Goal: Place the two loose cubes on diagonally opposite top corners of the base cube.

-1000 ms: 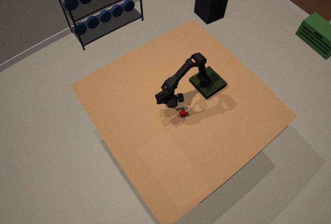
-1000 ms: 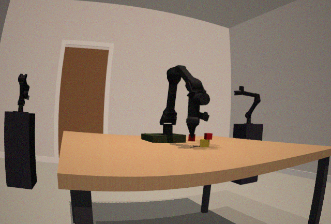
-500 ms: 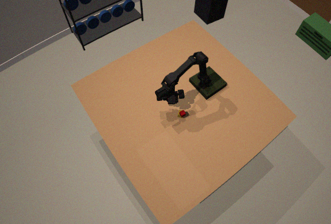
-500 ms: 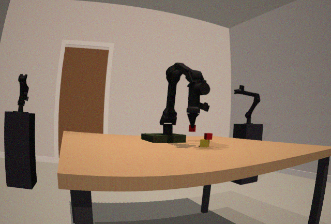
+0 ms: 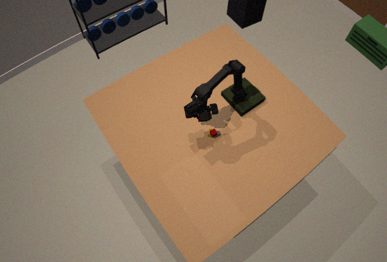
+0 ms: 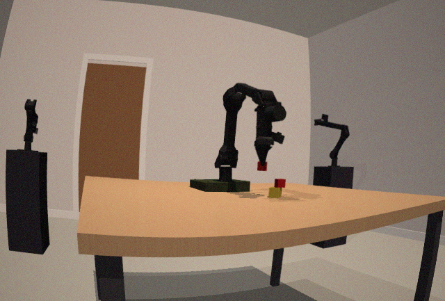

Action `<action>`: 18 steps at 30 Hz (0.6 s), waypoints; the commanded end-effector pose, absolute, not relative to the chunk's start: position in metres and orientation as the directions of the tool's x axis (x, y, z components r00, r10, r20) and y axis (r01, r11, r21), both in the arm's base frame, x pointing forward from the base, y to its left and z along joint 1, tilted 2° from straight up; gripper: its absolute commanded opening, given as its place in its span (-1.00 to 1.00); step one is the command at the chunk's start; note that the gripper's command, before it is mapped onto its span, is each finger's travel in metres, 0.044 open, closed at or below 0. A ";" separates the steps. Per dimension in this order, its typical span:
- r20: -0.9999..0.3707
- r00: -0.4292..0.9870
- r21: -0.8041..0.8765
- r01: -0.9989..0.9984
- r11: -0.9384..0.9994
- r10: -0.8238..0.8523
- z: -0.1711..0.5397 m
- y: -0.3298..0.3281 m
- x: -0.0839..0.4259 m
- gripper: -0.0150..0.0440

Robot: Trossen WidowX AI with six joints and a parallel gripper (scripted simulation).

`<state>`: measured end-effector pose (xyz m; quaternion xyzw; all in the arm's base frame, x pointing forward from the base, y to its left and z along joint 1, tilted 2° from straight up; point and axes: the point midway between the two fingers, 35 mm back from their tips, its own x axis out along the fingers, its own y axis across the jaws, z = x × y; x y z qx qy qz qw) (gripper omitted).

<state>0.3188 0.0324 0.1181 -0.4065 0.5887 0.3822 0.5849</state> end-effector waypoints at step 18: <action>-0.999 0.013 -0.015 -0.997 0.082 -0.030 0.112 0.089 0.289 -0.14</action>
